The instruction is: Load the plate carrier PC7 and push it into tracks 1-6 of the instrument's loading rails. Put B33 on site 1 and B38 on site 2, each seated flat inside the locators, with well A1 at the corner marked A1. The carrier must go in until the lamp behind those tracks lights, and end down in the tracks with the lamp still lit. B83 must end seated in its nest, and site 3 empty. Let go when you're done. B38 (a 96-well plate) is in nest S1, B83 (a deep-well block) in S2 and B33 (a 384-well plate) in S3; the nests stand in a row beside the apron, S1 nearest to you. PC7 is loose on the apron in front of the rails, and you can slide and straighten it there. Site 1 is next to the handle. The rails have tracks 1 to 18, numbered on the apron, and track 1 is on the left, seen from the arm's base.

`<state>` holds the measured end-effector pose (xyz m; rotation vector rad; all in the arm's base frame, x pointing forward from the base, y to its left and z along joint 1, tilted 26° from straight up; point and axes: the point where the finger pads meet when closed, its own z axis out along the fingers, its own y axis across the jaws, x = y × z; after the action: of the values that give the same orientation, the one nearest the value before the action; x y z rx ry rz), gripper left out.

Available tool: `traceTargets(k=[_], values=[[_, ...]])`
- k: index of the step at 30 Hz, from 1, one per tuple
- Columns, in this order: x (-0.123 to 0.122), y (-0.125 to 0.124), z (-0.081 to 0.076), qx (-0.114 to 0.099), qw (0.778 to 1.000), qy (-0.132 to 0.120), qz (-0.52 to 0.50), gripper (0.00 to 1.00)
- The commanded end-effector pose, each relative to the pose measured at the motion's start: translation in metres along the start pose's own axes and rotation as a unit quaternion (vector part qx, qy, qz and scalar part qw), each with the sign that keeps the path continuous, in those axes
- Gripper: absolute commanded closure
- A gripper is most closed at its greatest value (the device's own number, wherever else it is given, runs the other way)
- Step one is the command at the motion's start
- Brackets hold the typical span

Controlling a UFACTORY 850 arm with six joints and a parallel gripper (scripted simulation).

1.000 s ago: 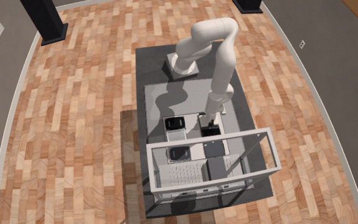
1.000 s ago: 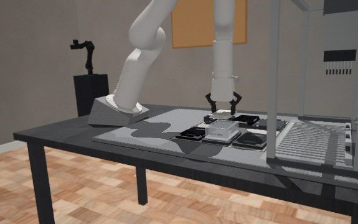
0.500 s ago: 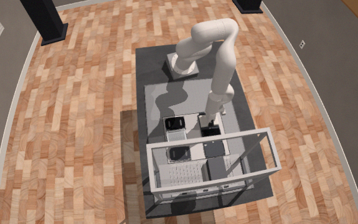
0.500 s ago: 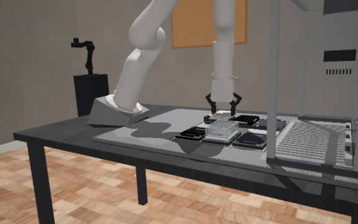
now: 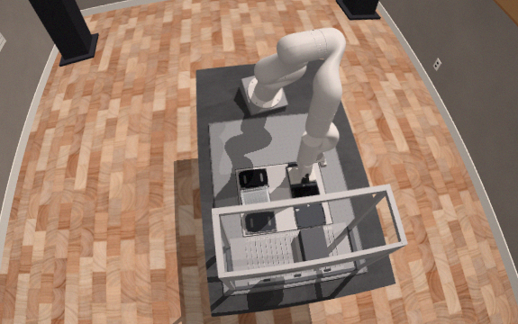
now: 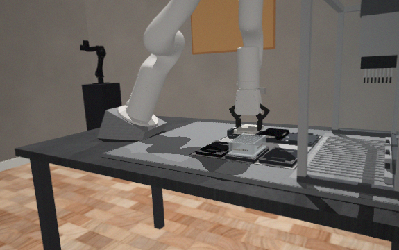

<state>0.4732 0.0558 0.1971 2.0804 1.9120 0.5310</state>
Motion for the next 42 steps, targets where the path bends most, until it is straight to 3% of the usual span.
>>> traceTargets(k=[1, 23, 24, 42], values=[[0.0003, 0.0005, 0.0022, -0.001, 1.0, -0.003, 0.0, 1.0], [0.0002, 0.0005, 0.0055, -0.001, 1.0, -0.003, 0.0, 1.0], [0.0002, 0.0005, 0.0062, -0.001, 1.0, -0.003, 0.0, 0.0], [0.0002, 0.0006, 0.0061, -0.001, 1.0, -0.002, 0.0, 0.0]])
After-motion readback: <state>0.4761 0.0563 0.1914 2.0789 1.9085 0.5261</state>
